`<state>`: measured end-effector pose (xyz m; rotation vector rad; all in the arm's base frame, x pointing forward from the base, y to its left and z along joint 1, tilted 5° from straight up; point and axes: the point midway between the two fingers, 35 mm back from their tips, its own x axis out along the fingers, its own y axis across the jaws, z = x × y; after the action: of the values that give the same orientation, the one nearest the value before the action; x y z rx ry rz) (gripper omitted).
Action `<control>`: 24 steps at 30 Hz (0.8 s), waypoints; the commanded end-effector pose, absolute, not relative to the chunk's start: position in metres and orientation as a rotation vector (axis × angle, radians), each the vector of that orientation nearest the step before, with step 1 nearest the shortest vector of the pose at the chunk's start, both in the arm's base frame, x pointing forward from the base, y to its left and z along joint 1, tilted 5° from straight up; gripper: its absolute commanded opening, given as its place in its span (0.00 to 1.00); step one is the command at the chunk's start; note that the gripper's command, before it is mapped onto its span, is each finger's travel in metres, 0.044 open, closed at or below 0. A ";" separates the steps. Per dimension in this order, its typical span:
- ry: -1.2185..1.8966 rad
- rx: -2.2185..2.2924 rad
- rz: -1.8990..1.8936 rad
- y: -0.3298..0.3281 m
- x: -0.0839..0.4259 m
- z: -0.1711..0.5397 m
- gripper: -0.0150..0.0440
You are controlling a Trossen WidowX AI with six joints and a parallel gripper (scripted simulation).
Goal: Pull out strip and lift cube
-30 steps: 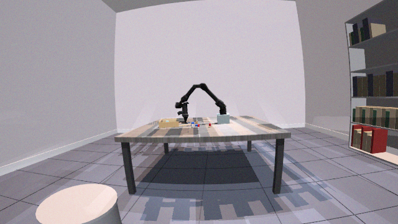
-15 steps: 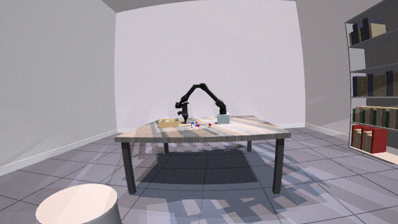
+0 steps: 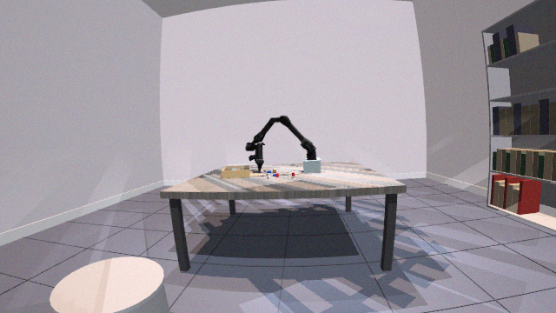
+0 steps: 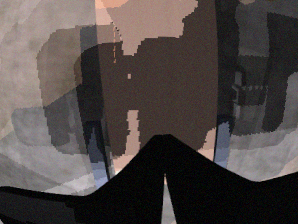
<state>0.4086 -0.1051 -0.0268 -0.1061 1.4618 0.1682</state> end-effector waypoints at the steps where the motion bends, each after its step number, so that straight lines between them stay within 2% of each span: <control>1: 1.480 -0.105 0.173 -0.106 0.398 -0.032 0.25; 24: 1.482 -0.105 0.173 -0.112 0.363 -0.037 0.25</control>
<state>0.3741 -0.1115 -0.0310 -0.1090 1.4610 0.1651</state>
